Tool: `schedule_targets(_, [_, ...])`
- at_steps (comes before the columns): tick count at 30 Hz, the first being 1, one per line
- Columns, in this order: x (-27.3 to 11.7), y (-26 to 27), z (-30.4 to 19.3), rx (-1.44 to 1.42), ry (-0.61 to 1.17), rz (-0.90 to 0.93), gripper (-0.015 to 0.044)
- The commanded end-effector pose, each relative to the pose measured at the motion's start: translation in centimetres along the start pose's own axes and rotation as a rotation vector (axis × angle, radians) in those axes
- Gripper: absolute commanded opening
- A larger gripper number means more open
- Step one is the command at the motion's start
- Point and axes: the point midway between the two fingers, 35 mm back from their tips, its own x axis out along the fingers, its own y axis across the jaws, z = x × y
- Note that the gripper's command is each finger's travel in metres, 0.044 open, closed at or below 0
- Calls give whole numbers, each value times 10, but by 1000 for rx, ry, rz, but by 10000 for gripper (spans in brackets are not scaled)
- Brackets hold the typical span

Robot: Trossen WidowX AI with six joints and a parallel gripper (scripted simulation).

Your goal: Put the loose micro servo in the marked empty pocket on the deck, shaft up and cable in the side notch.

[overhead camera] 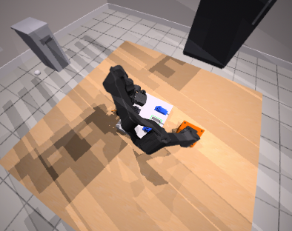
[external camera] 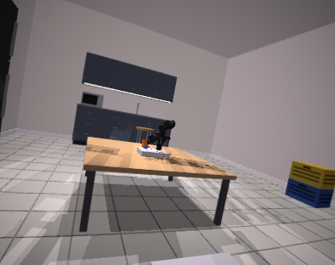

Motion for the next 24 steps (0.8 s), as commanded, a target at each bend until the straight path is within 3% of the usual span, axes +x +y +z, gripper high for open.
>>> schedule_targets(1, [-5,-1,0,-4,8,8,0])
schedule_targets(14, [-5,-2,3,-4,8,8,0])
schedule_targets(24, [-4,-1,38,-3,6,8,0])
